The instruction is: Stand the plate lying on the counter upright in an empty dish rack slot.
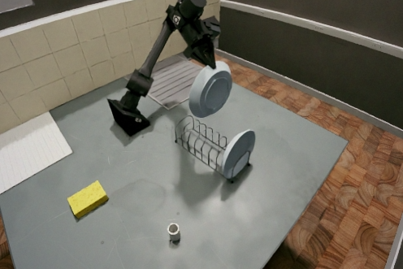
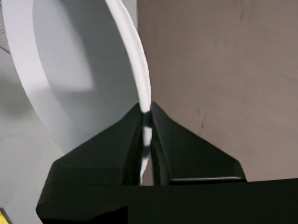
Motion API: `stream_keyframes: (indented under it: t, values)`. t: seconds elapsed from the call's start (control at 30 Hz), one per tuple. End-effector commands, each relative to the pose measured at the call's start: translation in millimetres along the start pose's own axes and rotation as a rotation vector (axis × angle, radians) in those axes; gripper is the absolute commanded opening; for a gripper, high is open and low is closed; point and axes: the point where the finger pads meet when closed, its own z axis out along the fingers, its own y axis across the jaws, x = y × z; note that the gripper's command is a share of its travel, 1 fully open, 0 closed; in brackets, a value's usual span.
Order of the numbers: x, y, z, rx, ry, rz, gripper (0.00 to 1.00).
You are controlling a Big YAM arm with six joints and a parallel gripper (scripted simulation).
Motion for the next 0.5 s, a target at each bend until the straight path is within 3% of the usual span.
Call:
stream_keyframes:
  t: [0.0, 0.47]
  values:
    - [-18.0, -38.0, -12.5, 0.062, -0.003, -0.093, 0.00]
    - [-28.8, -33.5, -12.0, 0.068, -0.007, -0.104, 0.00]
